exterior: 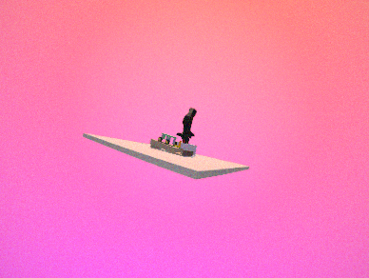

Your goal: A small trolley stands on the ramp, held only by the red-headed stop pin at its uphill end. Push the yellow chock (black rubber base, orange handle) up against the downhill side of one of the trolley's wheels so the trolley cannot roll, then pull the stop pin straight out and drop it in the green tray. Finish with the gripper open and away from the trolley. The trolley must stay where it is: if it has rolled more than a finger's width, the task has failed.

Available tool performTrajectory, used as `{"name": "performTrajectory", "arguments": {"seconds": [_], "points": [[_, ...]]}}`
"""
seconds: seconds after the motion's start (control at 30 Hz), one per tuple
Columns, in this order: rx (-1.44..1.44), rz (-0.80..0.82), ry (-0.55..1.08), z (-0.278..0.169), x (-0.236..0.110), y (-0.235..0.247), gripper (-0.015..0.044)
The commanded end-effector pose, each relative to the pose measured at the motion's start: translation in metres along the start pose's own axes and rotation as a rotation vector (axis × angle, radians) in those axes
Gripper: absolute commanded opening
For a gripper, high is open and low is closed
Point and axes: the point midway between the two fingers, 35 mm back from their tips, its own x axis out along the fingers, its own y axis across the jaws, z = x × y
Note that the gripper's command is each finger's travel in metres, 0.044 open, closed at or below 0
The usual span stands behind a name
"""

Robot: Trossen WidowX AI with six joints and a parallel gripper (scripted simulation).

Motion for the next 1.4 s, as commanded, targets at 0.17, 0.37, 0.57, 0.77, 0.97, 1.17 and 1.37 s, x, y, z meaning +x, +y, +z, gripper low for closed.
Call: {"name": "performTrajectory", "arguments": {"seconds": [0.17, 0.37, 0.57, 0.77, 0.97, 1.17, 1.37], "points": [[-0.004, -0.069, -0.008, 0.001, 0.028, -0.008, 0.0], [-0.004, -0.07, -0.008, 0.002, 0.044, -0.014, 0.0], [-0.004, -0.071, -0.008, 0.005, 0.057, -0.018, 0.0], [-0.004, -0.071, -0.008, 0.005, 0.056, -0.017, 0.0079], [-0.004, -0.07, -0.008, 0.003, 0.056, -0.014, 0.019], [-0.004, -0.07, -0.008, 0.002, 0.057, -0.01, 0.019], [-0.004, -0.07, -0.008, 0.001, 0.057, -0.007, 0.019]]}}
